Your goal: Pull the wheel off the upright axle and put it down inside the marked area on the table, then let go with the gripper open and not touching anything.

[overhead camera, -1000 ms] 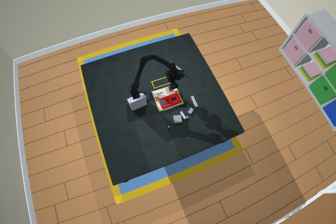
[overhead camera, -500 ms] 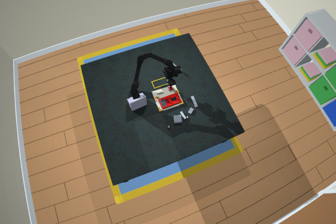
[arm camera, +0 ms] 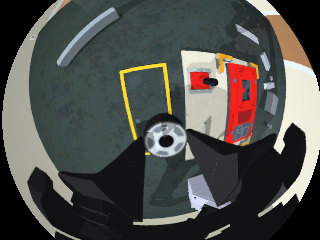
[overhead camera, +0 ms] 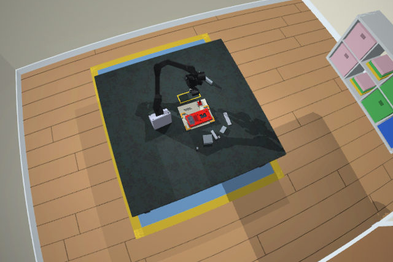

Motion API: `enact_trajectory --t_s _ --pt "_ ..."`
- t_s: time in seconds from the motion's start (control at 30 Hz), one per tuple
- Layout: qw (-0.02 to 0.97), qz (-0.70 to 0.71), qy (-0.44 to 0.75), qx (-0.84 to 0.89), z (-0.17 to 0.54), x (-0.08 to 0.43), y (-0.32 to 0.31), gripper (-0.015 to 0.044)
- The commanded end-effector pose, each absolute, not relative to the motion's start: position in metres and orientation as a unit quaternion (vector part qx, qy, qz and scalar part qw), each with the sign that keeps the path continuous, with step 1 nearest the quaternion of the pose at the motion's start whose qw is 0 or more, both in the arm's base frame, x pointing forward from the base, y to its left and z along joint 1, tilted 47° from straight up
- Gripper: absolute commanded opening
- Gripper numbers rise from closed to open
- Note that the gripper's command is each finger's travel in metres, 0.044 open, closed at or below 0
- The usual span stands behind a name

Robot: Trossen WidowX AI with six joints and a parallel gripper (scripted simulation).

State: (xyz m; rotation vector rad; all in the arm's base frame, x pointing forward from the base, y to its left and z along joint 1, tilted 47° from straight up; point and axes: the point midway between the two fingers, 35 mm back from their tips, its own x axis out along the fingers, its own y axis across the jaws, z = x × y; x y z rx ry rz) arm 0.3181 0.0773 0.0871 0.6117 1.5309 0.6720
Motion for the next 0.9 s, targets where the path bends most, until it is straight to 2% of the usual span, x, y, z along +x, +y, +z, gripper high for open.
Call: enact_trajectory --t_s 0.0,0.53,0.87 --pt "0.626 0.293 0.670 0.271 0.098 0.305 0.087 0.0000" --pt "0.626 0.293 0.670 0.271 0.083 0.303 0.106 0.0000" --pt "0.627 0.293 0.670 0.270 0.048 0.301 0.143 0.0000"
